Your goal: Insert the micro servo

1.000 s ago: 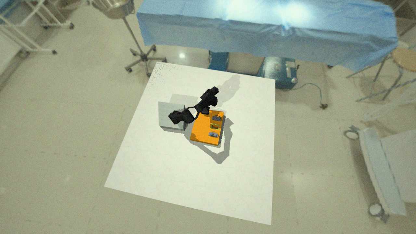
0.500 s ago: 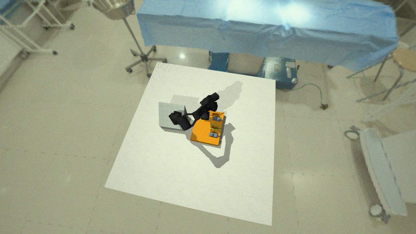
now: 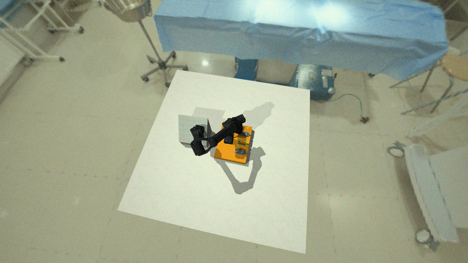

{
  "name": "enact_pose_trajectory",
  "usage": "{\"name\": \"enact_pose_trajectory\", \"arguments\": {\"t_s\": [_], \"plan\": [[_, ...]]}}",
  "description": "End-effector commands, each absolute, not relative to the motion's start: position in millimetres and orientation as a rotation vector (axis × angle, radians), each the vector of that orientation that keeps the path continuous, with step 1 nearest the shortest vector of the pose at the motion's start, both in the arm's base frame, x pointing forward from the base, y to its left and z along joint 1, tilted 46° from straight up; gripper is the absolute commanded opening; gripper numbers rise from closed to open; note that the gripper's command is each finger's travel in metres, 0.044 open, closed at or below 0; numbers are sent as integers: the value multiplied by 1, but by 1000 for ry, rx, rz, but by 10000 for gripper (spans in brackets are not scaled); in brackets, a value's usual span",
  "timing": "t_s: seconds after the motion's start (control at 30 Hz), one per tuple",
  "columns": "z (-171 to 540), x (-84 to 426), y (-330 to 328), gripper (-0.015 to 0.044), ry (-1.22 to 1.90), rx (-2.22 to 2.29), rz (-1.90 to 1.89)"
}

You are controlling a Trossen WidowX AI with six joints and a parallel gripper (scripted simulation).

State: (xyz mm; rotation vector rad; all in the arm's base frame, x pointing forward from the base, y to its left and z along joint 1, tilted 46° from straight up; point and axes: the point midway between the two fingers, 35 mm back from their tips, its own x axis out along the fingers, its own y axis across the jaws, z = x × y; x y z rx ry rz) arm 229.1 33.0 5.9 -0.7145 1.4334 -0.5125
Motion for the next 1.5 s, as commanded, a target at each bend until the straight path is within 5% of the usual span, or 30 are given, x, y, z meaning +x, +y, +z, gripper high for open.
{"name": "enact_pose_trajectory", "arguments": {"t_s": [0.0,1.47], "plan": [[15,229,25,0,1429,-720,-510],[22,339,32,0,1390,-644,-572]]}}
